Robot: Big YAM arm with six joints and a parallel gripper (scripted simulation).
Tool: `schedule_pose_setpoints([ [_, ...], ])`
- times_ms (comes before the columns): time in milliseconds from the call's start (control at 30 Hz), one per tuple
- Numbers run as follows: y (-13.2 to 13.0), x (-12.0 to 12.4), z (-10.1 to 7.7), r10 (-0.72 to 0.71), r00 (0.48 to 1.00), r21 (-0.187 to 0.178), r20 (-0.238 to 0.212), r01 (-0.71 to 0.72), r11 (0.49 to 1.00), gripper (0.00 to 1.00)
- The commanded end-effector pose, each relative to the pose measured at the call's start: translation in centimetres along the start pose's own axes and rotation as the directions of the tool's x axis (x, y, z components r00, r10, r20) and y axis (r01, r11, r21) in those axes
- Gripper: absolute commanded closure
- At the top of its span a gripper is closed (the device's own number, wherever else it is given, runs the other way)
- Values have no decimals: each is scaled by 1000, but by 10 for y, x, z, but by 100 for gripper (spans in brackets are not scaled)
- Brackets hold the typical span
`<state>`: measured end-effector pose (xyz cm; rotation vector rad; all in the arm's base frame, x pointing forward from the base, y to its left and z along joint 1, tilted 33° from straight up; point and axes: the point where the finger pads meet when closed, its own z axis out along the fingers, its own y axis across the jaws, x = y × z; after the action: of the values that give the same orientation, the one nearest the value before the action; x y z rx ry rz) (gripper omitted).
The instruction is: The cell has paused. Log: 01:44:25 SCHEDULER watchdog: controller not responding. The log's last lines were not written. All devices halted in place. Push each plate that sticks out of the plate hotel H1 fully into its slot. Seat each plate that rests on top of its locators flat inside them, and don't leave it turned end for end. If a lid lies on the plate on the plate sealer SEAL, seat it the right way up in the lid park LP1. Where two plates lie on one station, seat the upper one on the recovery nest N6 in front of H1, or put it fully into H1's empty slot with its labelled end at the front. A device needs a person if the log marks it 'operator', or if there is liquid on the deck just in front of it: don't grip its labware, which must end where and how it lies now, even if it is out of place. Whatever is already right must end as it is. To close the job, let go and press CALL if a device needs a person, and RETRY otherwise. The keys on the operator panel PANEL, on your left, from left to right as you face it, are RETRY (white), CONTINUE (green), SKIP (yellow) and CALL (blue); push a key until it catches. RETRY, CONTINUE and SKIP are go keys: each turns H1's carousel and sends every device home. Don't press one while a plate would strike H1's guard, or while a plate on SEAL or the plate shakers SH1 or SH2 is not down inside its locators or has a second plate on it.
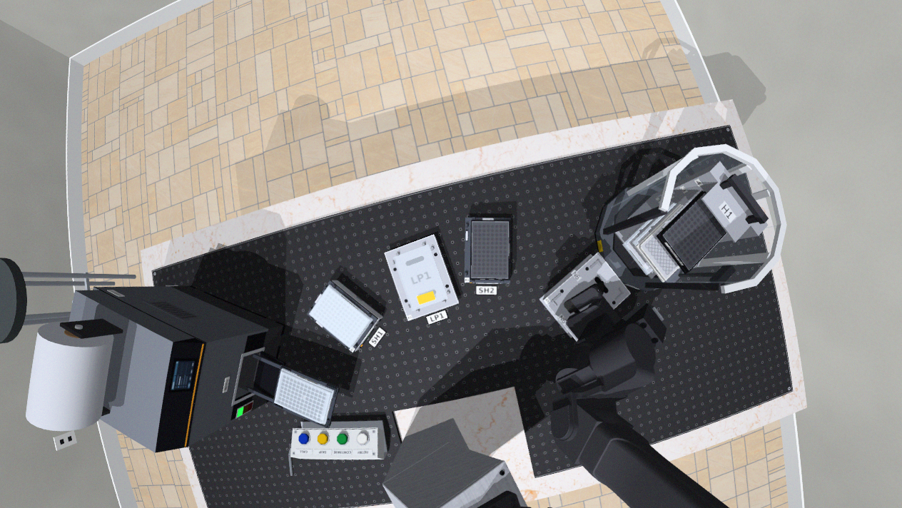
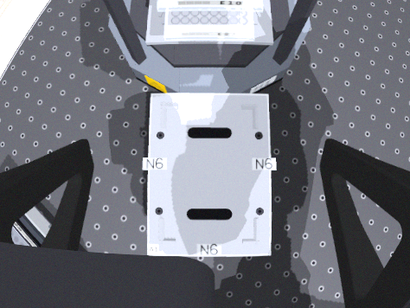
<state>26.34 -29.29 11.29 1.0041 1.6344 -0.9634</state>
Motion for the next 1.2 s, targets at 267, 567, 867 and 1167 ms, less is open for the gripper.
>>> schedule_pose_setpoints([
  [267,2,-19,-13,14,1000,-7,18,-14,1000,0],
  [567,6,-47,-25,31,999,-9,36,-30,999,0],
  [867,6,-60,-36,35,999,-9,40,-35,999,0],
  [1167,24,-60,-40,-66,995,-60,-79,62,996,0],
])
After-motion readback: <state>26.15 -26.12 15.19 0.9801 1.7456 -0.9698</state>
